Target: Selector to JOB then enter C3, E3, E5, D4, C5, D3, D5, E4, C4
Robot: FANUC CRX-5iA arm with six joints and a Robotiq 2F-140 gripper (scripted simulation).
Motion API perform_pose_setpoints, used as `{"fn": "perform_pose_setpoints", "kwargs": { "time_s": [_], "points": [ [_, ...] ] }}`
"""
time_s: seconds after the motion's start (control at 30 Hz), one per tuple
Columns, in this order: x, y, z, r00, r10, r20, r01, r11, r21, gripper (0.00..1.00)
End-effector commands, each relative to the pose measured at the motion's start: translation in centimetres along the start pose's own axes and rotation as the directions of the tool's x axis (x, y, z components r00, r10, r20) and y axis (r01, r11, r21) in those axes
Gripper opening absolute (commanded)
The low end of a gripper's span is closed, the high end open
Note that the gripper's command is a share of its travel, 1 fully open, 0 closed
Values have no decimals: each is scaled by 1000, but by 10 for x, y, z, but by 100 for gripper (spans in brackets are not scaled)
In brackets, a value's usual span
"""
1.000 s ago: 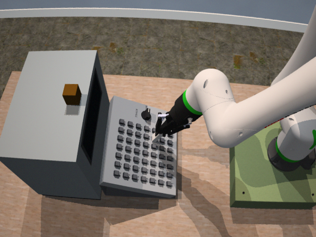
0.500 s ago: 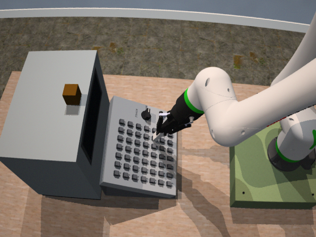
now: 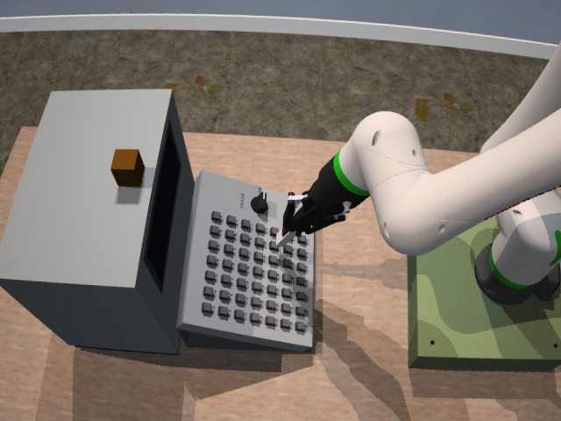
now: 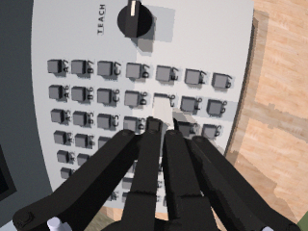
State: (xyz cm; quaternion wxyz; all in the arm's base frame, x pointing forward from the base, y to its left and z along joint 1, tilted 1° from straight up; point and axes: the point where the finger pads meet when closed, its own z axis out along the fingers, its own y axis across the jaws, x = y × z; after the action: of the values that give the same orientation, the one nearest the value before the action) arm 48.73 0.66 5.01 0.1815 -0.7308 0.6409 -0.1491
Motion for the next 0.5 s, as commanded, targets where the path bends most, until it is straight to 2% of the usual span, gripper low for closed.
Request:
{"fn": "perform_pose_setpoints", "kwargs": {
  "time_s": [0.0, 0.47],
  "points": [
    [0, 0, -4, 1000, 0, 0, 0, 1000, 0, 0],
    [-8, 7, -6, 1000, 0, 0, 0, 1000, 0, 0]
  ]
}}
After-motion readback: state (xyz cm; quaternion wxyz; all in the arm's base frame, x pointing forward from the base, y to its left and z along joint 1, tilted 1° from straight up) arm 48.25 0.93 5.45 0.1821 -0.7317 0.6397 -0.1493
